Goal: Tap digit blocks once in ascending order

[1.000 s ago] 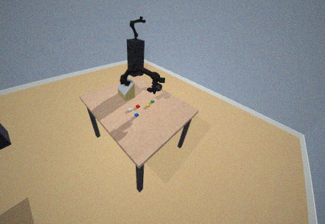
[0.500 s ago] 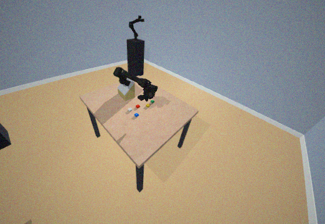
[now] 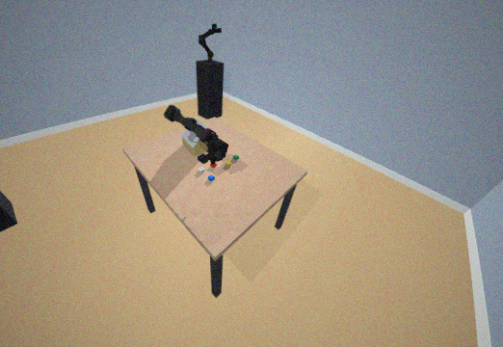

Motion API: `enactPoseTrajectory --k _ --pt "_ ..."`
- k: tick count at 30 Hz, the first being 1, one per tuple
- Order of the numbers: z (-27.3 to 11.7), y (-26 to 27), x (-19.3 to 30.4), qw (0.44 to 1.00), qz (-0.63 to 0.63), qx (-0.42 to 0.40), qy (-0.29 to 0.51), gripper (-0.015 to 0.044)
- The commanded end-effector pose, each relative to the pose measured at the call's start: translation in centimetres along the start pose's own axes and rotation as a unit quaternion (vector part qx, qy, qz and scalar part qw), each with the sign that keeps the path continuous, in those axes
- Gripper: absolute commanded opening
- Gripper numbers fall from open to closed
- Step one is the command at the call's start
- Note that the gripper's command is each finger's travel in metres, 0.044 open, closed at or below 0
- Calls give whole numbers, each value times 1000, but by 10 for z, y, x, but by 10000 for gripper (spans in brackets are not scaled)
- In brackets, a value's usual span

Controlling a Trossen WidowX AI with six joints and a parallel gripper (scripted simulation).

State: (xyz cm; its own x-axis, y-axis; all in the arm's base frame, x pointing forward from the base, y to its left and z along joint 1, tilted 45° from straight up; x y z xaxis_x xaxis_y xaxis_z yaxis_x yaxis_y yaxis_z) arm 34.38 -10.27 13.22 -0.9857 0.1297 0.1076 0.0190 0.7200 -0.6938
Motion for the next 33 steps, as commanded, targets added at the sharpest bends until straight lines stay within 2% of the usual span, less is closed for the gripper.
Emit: enactPoseTrajectory --k 1,5,33 --pt "29 -2 1 1000 -4 -3 2 20" --pt "76 -2 3 1000 -3 4 4 20" --pt "108 -3 4 1000 -3 6 5 20"
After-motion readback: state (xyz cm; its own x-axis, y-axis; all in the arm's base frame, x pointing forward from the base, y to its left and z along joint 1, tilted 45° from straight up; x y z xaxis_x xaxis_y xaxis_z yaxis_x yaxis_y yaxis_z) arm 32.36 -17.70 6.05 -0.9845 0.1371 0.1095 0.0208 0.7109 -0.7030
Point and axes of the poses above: the point midway between the two fingers, 35 mm back from their tips, its own z axis out along the fingers, its own y axis across the jaws, x = y × z, the point moved 10 cm from there along -z, back along the fingers, and after that the axes turned 5 degrees about -z, right-handed, at the moved point
